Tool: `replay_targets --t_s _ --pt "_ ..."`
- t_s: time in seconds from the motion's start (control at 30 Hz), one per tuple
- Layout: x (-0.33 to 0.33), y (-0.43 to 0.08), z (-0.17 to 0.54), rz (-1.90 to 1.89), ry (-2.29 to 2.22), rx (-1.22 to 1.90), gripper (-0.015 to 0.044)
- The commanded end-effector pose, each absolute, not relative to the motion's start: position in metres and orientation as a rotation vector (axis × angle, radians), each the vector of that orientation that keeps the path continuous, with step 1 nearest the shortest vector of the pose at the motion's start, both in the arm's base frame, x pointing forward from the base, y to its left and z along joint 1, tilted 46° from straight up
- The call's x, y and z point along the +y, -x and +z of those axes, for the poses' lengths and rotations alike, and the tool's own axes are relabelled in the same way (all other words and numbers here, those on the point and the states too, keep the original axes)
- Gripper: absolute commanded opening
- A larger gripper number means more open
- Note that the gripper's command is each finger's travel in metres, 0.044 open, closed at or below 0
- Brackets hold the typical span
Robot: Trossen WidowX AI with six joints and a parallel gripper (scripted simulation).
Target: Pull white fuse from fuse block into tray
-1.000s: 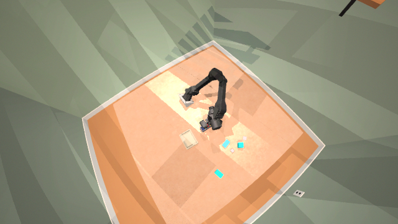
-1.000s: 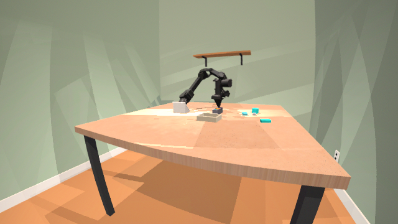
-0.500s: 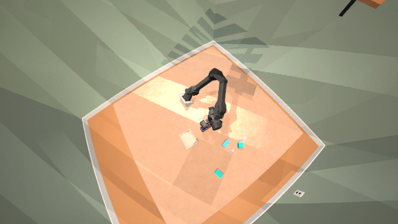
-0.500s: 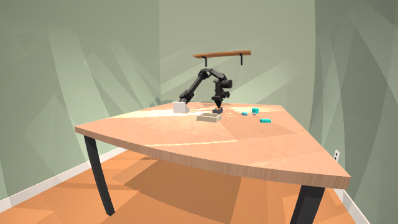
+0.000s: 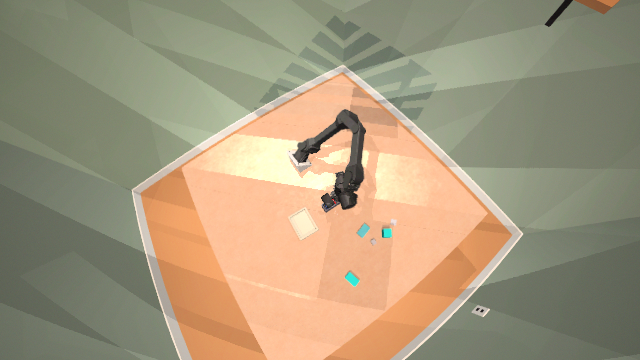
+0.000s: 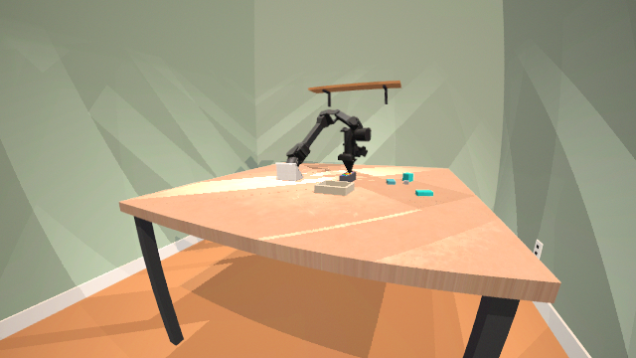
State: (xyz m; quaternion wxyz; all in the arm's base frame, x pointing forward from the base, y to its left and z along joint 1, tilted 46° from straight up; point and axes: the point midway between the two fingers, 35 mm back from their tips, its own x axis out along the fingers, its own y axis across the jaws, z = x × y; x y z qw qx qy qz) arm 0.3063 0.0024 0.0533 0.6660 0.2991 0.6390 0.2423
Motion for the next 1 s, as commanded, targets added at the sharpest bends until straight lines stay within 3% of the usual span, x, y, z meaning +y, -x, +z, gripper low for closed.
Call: replay_targets --t_s 0.0,0.97 --pt "0.0023 -0.3065 0.0535 0.547 -0.675 1.442 0.0" --pt "-0.0074 -0.3061 0.0626 0.546 -0.676 1.442 0.0"
